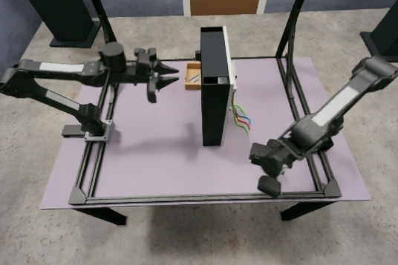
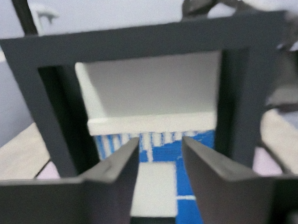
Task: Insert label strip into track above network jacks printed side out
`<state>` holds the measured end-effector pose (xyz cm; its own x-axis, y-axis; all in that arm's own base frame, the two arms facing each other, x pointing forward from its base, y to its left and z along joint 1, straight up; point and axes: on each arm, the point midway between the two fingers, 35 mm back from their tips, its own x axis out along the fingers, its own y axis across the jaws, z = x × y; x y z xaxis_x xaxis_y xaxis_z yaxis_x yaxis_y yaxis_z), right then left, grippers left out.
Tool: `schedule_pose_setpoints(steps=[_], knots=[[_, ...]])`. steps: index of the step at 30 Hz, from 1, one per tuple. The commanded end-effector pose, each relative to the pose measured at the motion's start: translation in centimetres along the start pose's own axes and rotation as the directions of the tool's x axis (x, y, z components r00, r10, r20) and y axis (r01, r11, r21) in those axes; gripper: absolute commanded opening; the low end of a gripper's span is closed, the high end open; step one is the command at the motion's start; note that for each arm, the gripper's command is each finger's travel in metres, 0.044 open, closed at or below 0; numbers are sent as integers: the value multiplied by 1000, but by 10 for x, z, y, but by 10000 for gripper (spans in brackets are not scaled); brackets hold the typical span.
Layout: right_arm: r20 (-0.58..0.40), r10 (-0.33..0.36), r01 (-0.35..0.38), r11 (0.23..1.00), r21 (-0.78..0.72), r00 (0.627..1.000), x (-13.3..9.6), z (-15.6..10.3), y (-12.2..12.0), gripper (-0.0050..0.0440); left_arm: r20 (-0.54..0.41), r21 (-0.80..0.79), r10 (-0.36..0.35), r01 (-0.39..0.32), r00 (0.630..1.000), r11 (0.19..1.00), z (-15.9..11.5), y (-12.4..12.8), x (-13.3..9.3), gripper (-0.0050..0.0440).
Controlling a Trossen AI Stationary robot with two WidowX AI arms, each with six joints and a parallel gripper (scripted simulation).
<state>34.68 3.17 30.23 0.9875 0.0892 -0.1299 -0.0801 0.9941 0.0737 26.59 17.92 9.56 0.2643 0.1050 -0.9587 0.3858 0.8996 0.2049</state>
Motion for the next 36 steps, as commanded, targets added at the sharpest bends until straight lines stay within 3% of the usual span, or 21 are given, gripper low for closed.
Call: schedule_pose_setpoints(steps=[1, 6, 11, 16, 18, 22, 28, 33, 35, 36], knots=[[-36, 16, -15, 1000, 27, 999, 10, 6, 9, 100, 75, -61, 51, -47, 996, 997, 4, 7, -18, 440], [-244, 102, -79, 991, 104, 964, 43, -14, 52, 100, 300, -275, 187, -103, 935, 956, 10, 23, -72, 440], [-420, 165, -105, 981, 162, 892, 67, -38, 98, 100, 479, -424, 318, -102, 818, 900, 12, 29, -131, 440], [-572, 195, -103, 976, 190, 796, 78, -67, 140, 100, 603, -500, 409, -75, 685, 863, 12, 23, -183, 440], [-572, 195, -103, 976, 190, 796, 78, -67, 140, 100, 603, -500, 409, -75, 685, 863, 12, 23, -183, 440], [-712, 198, -85, 978, 191, 674, 81, -101, 183, 100, 702, -530, 468, -44, 536, 847, 12, 5, -234, 440], [-832, 125, -13, 990, 140, 540, 81, -136, 205, 100, 783, -521, 472, 14, 406, 853, 12, -29, -275, 440], [-907, 36, 57, 996, 65, 419, 77, -165, 213, 100, 835, -487, 444, 62, 324, 871, 15, -64, -299, 440], [-907, 36, 57, 996, 65, 419, 77, -165, 213, 100, 835, -487, 444, 62, 324, 871, 15, -64, -299, 440], [-918, 17, 69, 996, 49, 395, 77, -171, 214, 100, 845, -478, 436, 70, 311, 876, 16, -72, -303, 440]])
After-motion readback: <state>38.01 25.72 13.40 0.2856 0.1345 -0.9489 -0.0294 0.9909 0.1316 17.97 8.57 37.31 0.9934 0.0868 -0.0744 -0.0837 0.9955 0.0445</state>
